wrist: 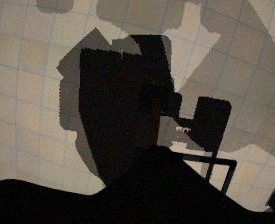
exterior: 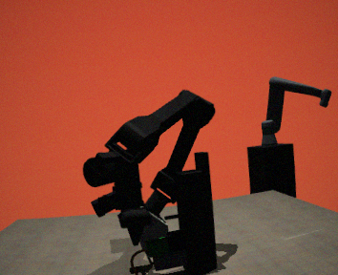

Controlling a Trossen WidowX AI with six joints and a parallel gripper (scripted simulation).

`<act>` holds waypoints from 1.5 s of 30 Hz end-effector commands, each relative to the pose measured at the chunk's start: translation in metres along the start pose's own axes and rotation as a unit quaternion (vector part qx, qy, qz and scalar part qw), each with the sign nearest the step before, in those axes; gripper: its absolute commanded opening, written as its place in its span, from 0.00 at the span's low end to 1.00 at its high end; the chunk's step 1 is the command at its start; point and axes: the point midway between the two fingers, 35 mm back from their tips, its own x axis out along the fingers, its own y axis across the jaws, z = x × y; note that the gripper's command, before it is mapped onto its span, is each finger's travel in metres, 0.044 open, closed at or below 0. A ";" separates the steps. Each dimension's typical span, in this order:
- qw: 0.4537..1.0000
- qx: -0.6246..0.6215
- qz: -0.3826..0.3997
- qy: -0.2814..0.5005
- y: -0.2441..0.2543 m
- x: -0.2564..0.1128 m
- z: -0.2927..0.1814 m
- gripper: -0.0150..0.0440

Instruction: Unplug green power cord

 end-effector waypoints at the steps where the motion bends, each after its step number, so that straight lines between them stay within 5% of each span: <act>1: 1.000 -0.003 -0.003 0.001 0.000 0.001 -0.003 0.43; 4: 1.000 -0.003 -0.003 0.001 0.000 0.001 -0.003 0.53; 45: 1.000 -0.002 0.003 0.001 0.000 -0.008 -0.040 0.53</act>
